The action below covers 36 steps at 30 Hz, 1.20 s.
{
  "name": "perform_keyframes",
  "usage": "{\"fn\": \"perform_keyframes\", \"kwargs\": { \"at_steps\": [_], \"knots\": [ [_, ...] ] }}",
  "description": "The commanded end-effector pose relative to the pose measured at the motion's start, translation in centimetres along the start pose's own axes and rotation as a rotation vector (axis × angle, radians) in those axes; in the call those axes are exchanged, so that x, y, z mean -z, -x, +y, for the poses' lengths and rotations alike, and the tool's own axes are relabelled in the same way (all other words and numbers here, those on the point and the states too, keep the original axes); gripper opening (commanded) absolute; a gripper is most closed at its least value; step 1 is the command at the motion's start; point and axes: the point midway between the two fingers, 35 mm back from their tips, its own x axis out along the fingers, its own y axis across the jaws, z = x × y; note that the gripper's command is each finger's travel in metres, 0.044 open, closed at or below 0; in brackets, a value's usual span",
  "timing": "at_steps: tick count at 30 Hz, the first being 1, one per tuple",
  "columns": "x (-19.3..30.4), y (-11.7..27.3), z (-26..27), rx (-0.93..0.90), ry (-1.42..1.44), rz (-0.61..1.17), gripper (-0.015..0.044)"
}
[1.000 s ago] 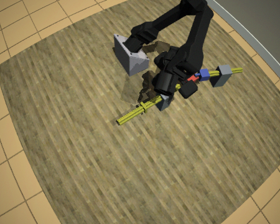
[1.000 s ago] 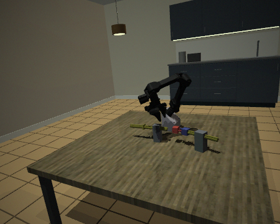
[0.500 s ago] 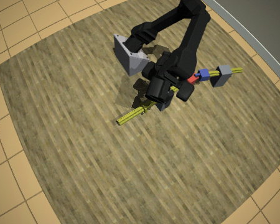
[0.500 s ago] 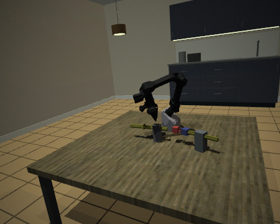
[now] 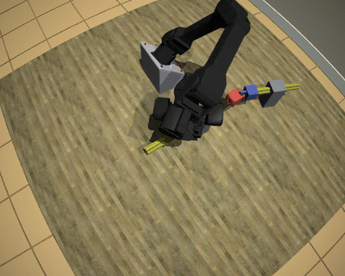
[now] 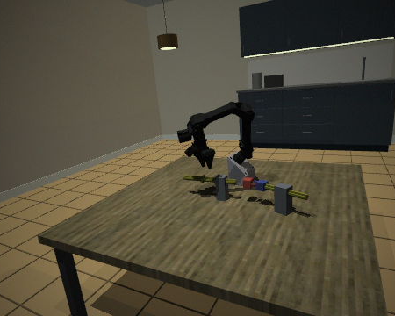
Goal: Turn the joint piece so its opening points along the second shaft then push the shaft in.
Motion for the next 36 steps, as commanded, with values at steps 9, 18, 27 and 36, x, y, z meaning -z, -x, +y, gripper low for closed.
{"fn": "perform_keyframes", "kwargs": {
  "at_steps": [9,18,27,36],
  "knots": [
    [-4.0,1.2,-5.0,0.087,0.398,-0.051,0.044],
    [-6.4,1.9,-8.7,0.162,0.685,-0.058,0.044],
    [-6.7,2.0,-9.3,0.174,0.724,-0.058,0.044],
    [-7.0,0.7,-9.6,0.151,0.442,-0.104,0.044]
  ]
}}
